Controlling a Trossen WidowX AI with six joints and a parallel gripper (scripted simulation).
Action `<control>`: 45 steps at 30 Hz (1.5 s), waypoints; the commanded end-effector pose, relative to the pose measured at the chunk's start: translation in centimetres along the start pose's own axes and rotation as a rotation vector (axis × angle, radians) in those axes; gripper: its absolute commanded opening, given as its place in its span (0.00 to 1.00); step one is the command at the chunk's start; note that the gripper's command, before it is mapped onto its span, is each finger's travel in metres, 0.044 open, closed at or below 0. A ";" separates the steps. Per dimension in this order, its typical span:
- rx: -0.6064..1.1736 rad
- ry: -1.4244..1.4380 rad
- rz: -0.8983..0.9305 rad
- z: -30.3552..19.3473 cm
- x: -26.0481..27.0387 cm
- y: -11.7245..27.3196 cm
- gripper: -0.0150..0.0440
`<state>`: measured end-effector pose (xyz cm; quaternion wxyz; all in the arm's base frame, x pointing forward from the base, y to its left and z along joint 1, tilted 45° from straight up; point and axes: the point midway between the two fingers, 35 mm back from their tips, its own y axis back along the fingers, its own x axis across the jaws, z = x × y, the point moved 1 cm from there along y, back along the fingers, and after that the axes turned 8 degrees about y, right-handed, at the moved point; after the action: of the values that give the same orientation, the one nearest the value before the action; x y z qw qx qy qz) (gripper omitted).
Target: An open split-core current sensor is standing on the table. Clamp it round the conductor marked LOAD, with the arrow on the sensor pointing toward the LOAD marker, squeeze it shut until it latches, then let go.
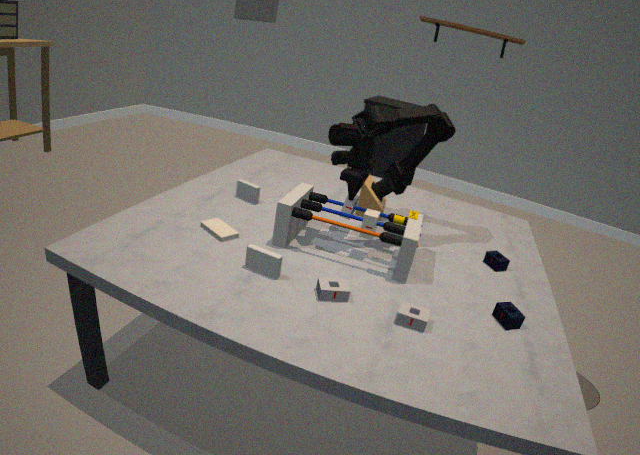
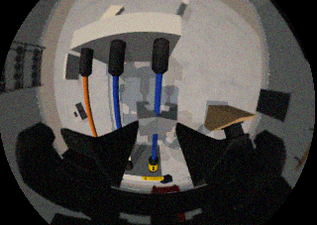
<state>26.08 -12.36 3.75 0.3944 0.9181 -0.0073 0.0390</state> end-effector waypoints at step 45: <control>0.004 -0.003 -0.007 -0.1 0.1 -5.3 1.00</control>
<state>26.39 -9.00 0.30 0.3948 0.9179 -0.0028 0.0384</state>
